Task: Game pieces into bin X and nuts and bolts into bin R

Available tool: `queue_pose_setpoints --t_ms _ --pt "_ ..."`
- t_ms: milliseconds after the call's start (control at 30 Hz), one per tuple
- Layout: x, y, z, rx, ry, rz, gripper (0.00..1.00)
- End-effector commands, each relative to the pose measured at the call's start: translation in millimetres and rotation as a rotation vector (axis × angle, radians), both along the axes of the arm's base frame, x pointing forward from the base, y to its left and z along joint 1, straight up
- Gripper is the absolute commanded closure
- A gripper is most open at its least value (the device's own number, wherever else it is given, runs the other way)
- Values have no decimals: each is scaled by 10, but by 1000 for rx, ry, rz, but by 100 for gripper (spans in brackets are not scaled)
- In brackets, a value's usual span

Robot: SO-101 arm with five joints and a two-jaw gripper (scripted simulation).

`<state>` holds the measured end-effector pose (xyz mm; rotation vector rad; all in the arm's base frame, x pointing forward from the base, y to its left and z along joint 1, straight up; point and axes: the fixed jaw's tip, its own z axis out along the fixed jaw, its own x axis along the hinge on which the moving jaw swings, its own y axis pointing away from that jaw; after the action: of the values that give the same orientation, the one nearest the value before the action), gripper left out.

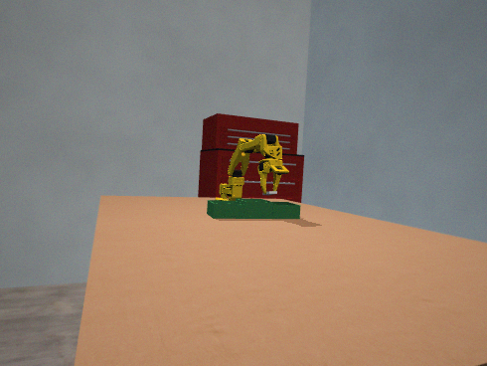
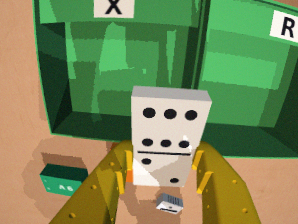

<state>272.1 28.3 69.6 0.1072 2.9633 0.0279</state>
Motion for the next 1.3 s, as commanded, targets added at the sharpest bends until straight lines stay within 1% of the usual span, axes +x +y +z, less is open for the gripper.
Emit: queue_pose_setpoints --t_ms 0,300,1067,1100,1267 --pt "111 109 126 -3 -74 83 100" --pt "178 235 118 -15 -104 194 100" --pt "181 242 118 -16 -105 200 100" --pt "213 317 211 -15 -155 235 100" --pt "213 317 211 -15 -155 235 100"
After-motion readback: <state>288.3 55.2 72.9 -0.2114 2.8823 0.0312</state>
